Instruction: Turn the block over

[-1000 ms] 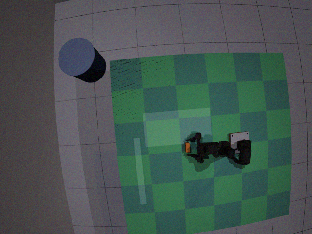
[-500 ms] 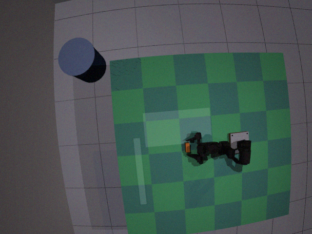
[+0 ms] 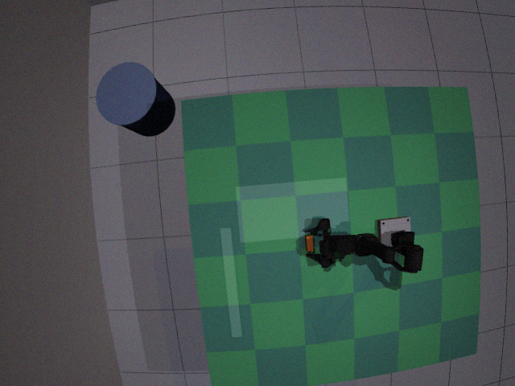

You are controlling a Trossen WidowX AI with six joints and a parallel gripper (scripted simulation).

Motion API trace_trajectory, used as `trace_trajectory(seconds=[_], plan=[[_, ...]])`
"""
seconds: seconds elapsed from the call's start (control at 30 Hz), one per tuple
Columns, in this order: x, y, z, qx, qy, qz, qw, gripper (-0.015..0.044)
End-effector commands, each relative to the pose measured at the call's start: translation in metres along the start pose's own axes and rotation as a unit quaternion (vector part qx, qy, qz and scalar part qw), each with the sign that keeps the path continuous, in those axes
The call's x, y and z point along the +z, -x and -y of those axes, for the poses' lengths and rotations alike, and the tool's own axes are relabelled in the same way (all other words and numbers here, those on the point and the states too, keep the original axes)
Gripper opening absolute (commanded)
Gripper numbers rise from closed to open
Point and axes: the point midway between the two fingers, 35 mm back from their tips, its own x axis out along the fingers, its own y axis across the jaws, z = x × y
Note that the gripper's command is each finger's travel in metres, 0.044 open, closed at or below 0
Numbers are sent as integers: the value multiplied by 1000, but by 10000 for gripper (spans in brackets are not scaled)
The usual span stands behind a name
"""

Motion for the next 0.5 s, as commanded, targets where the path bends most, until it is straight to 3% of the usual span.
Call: trace_trajectory(seconds=[0.0,0.17,0.47], plan=[[27,4,2,-2,4,-78,997,440],[57,31,0,-3,7,-140,990,440],[55,61,-3,0,5,-210,978,440]])
